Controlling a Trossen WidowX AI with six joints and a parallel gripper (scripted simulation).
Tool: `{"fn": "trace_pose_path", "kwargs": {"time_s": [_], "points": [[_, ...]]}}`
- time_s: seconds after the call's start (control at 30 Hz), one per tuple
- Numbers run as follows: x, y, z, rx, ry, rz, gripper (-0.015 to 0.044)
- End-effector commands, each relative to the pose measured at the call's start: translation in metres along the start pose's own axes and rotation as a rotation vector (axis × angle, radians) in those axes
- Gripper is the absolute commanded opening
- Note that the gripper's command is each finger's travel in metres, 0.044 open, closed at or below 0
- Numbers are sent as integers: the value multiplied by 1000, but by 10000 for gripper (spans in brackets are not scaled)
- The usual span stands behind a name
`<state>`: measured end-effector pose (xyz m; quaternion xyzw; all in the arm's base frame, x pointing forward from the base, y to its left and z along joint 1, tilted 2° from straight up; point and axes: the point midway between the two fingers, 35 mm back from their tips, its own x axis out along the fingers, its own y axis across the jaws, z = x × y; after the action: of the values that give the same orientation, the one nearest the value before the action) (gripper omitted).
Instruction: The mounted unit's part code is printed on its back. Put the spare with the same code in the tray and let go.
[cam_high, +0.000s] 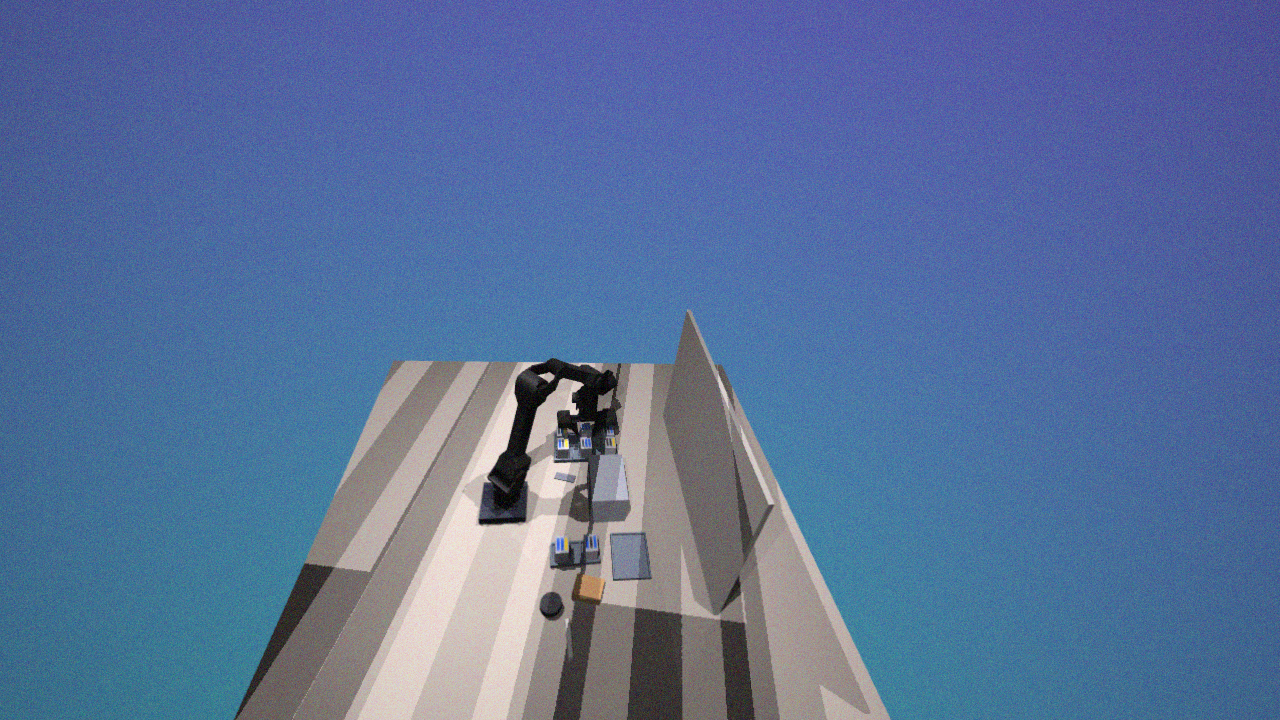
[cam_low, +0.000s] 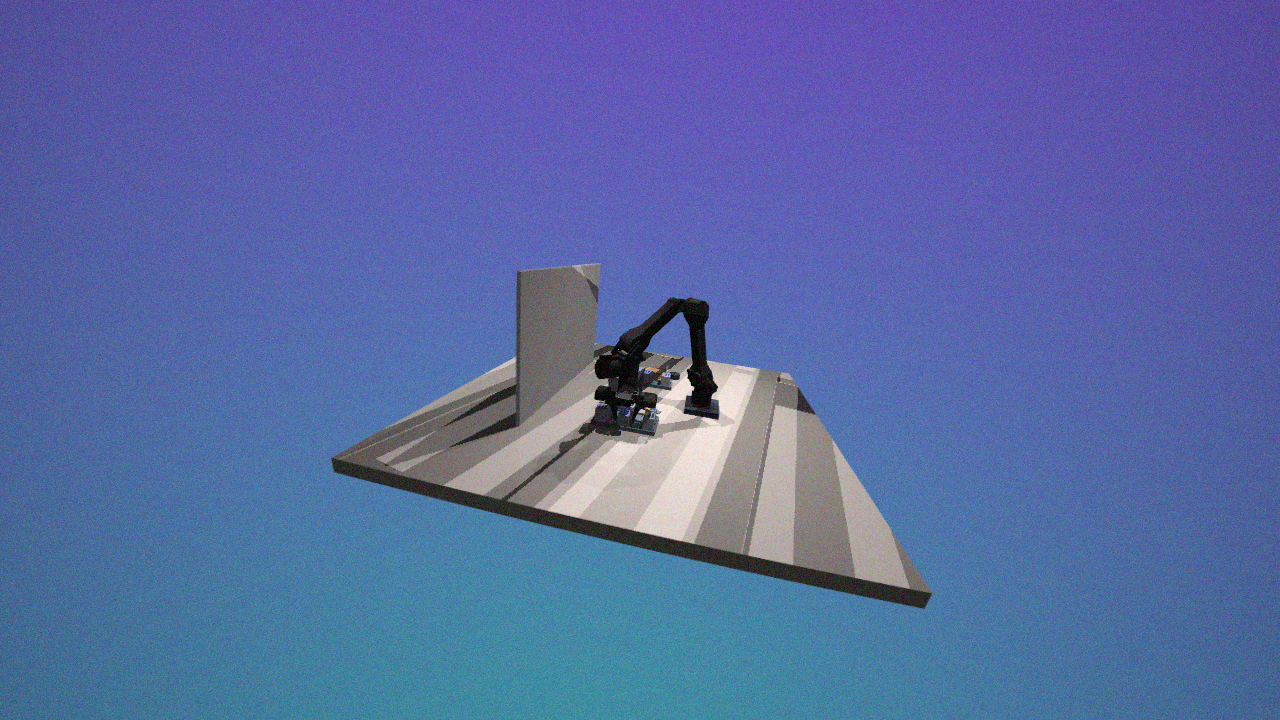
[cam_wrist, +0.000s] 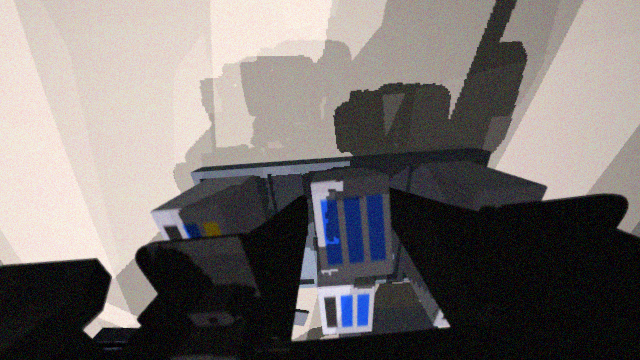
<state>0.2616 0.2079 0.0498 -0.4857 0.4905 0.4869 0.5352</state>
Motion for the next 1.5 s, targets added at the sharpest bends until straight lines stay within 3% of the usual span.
{"fn": "trace_pose_path", "kwargs": {"time_s": [0.0, 0.23, 0.4, 0.7, 1.1, 1.47], "points": [[0, 0, 0, 0, 0, 0, 169], [0, 0, 0, 0, 0, 0, 122], [0, 0, 0, 0, 0, 0, 0], [-4, 0, 0, 0, 0, 0, 0], [-75, -1, 0, -4, 4, -2, 0], [-99, -3, 3, -1, -2, -4, 0]]}}
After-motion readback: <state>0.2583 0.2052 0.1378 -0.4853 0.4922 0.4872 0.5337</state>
